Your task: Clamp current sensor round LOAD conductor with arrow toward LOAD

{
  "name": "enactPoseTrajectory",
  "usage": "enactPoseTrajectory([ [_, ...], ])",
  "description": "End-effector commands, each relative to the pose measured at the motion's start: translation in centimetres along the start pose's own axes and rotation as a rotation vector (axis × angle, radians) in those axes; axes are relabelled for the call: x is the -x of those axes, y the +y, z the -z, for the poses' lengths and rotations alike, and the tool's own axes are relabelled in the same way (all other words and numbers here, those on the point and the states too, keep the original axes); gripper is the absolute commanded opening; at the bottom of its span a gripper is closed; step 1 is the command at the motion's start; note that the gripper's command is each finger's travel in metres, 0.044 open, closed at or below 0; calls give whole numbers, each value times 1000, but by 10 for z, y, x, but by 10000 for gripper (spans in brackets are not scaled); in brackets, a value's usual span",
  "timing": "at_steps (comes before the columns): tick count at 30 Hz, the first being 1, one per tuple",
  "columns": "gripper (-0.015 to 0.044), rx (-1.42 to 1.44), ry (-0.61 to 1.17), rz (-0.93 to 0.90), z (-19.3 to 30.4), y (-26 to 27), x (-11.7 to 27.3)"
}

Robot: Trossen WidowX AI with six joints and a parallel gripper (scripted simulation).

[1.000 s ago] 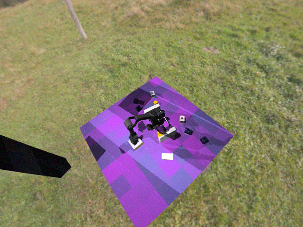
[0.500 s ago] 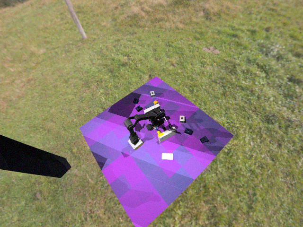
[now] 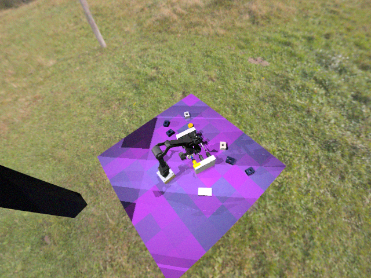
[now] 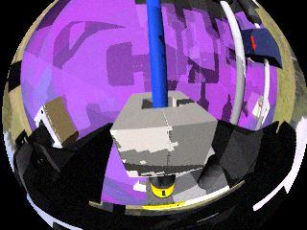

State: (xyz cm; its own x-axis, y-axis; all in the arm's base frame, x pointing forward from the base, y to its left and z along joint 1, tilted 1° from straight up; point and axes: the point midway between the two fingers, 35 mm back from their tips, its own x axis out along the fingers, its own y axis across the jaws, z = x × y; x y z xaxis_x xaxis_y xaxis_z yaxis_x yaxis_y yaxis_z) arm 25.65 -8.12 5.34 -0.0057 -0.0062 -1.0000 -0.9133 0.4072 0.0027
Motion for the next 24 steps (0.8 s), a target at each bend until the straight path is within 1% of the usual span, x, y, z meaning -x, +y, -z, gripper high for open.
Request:
enactPoseTrajectory([
  [1, 440, 0, -1, 1, 0, -2, 9],
  [6, 440, 3, -5, 10, -2, -2, 81],
  [8, 440, 4, -6, 12, -2, 1, 100],
  [24, 440, 4, -6, 13, -2, 1, 102],
])
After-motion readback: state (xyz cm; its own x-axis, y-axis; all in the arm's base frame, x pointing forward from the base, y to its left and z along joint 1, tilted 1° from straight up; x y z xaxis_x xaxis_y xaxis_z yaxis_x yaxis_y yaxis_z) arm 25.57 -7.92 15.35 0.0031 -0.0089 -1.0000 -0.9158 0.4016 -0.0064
